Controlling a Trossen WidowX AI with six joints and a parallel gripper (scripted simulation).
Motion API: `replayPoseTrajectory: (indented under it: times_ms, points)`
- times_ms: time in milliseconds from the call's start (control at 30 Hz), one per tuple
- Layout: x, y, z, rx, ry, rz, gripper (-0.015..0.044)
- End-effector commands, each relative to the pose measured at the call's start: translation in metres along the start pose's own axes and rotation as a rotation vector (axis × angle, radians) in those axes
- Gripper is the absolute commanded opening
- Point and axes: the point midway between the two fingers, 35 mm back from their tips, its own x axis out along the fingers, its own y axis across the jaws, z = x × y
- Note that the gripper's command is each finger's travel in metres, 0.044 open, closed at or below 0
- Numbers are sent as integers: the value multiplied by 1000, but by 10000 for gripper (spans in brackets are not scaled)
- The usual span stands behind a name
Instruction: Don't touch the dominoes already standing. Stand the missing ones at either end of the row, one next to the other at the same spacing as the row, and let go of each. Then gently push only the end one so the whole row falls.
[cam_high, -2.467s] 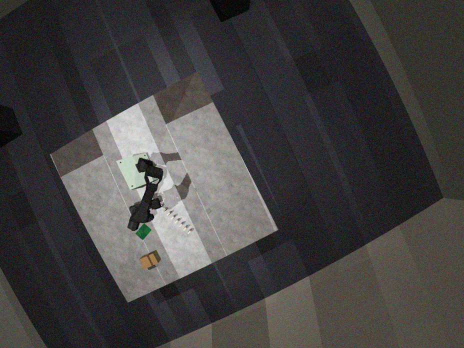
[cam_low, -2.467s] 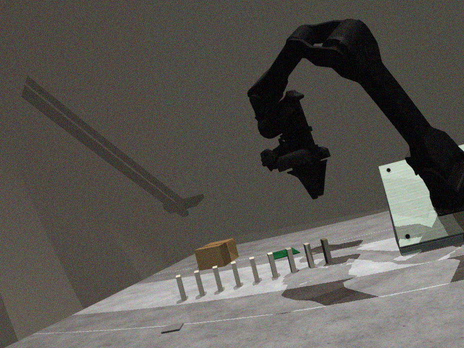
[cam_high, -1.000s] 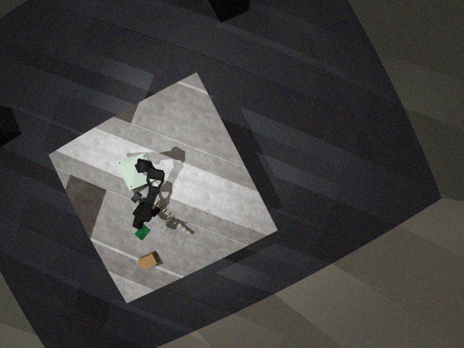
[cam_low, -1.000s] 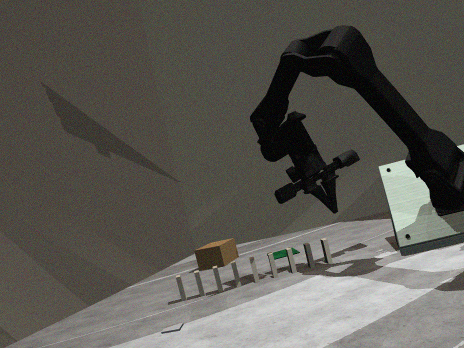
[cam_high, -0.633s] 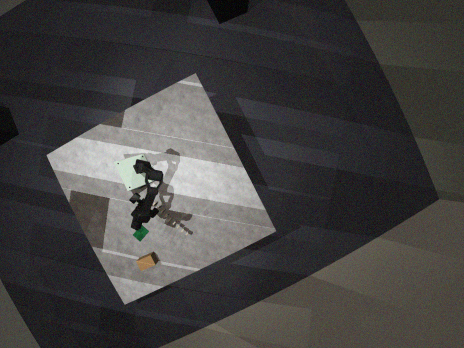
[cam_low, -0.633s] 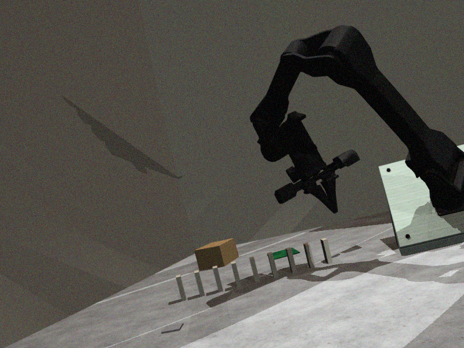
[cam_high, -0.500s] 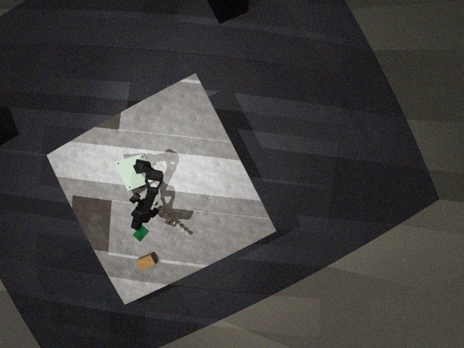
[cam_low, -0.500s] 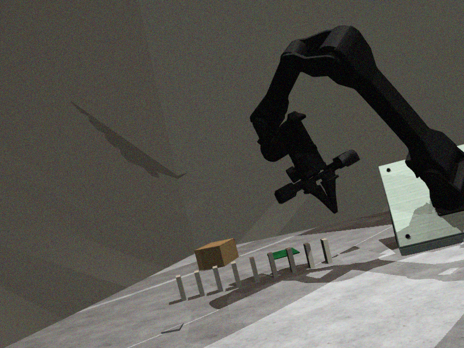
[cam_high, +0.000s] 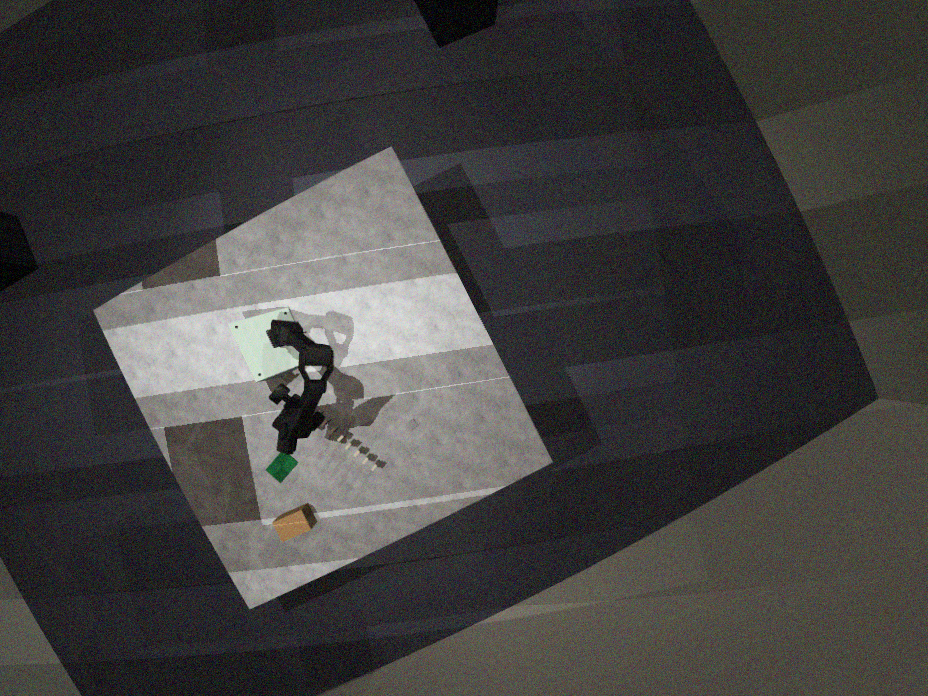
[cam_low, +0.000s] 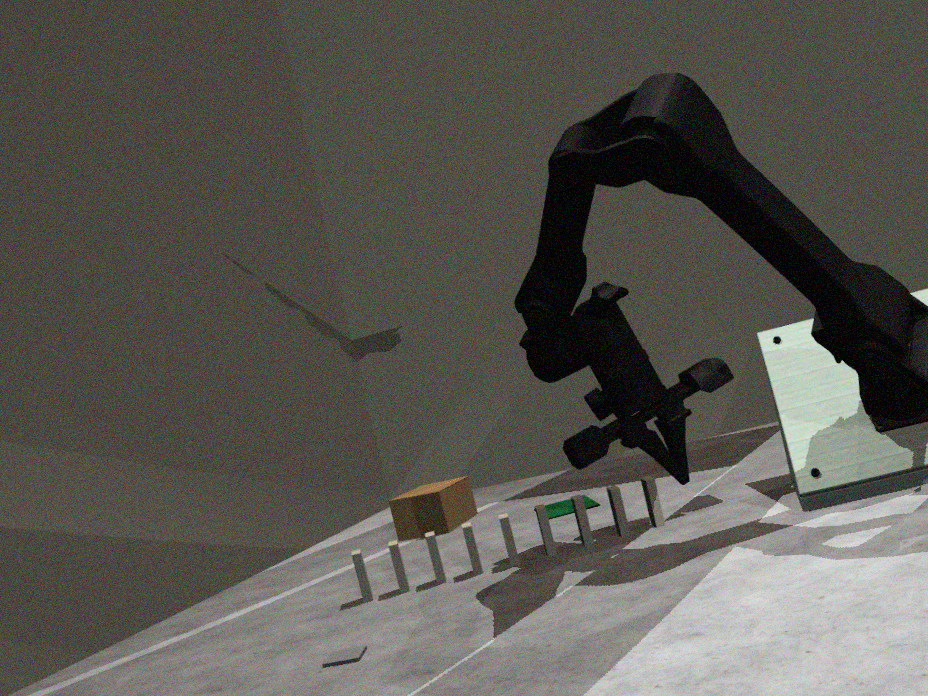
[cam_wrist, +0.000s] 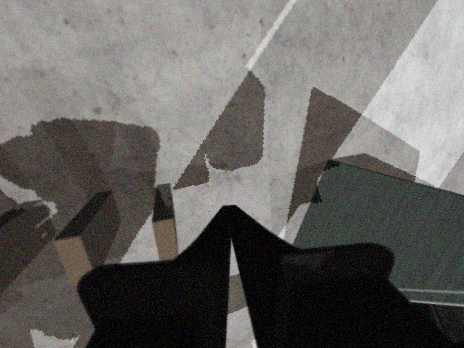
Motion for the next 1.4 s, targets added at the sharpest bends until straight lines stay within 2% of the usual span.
replayPoseTrajectory:
  times_ms: [0, 733, 1067, 1367]
  points:
    - [18, 2, -1, 10, 7, 7, 0]
    - [9, 25, 1, 7, 0, 5, 0]
    - [-55, 44, 0, 10, 3, 10, 0]
    - [-57, 44, 0, 9, 4, 9, 0]
